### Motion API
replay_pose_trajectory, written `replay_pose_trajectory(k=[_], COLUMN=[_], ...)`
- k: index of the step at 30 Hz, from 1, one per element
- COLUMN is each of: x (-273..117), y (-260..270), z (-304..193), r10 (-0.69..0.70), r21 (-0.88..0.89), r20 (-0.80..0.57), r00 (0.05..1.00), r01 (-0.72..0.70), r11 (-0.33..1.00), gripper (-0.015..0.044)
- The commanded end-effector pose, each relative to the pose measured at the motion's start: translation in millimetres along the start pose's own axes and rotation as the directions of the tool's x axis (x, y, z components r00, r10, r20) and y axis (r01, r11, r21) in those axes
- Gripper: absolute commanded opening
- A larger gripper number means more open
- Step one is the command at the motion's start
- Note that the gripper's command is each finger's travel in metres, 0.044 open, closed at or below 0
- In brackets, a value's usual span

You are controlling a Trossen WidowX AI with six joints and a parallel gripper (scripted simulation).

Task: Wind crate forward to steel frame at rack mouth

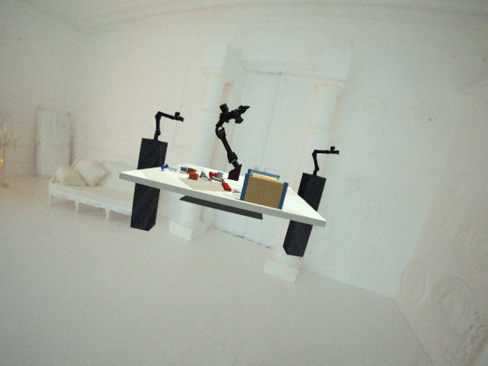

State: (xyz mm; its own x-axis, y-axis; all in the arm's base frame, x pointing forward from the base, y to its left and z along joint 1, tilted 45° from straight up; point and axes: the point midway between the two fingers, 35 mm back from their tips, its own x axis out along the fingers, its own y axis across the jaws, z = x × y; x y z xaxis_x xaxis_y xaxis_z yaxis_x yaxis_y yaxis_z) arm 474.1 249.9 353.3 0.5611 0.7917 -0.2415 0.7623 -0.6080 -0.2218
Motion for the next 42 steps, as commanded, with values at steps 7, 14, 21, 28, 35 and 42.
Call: replay_pose_trajectory(k=[7,14,21,28,35,42], x=[-12.6,-59.8,-134.4,-229.3,-334.7,-382.0], y=[78.1,159.1,211.2,233.5,230.6,225.5], z=[53.6,129.4,201.4,260.0,291.5,293.4], r10=[0.287,0.557,0.674,0.629,0.455,0.367], r21=[0.394,0.656,0.65,0.528,0.52,0.597], r20=[0.172,0.429,0.653,0.77,0.683,0.552], r00=[0.942,0.711,0.345,-0.109,-0.57,-0.749], r01=[-0.333,-0.669,-0.712,-0.445,-0.058,0.048], r11=[0.856,0.348,-0.266,-0.724,-0.852,-0.801], gripper=[0.044,0.044,0.044,0.044,0.044,0.044])
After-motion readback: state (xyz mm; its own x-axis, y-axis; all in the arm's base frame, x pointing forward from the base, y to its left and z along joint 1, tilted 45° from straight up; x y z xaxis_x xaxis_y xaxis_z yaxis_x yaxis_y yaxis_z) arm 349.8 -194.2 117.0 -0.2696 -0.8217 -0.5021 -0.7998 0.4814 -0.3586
